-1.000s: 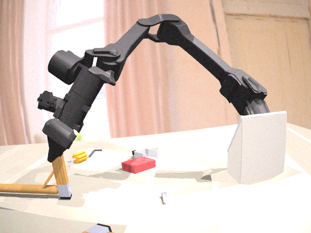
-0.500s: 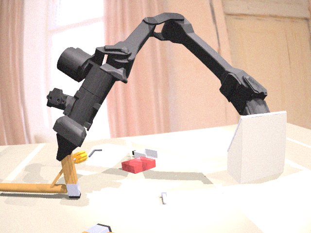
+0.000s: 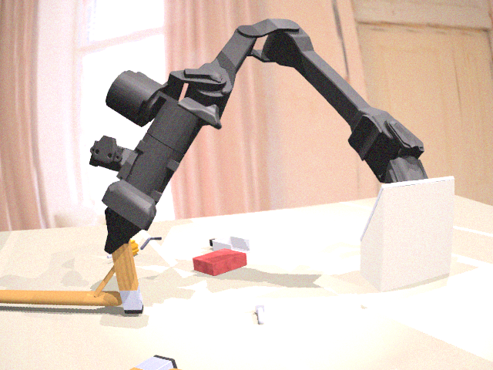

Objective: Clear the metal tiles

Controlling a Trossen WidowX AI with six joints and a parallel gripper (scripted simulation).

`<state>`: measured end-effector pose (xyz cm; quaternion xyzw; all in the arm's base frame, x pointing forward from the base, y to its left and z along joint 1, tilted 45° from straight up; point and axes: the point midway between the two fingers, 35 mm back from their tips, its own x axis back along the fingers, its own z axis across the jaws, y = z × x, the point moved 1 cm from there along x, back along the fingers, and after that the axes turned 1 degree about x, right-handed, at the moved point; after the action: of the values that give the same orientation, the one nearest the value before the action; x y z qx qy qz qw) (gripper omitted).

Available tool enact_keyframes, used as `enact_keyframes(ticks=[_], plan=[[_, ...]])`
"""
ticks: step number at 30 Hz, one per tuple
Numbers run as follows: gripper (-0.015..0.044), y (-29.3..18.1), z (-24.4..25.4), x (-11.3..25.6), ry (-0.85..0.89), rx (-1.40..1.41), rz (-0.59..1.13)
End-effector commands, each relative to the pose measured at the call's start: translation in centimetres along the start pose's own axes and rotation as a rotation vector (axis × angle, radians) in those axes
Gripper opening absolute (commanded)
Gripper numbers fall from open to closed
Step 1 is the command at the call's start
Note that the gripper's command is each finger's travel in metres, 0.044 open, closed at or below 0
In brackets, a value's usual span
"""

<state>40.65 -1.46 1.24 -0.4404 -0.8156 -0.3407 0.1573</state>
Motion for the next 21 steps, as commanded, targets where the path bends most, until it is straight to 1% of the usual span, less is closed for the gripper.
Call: enact_keyframes(ticks=[1,21], plan=[[0.0000,0.1,-0.1,0.8,-0.003,-0.012,-0.019],[0.0000,-2.6,-0.2,2.6,-0.002,-0.011,-0.021]])
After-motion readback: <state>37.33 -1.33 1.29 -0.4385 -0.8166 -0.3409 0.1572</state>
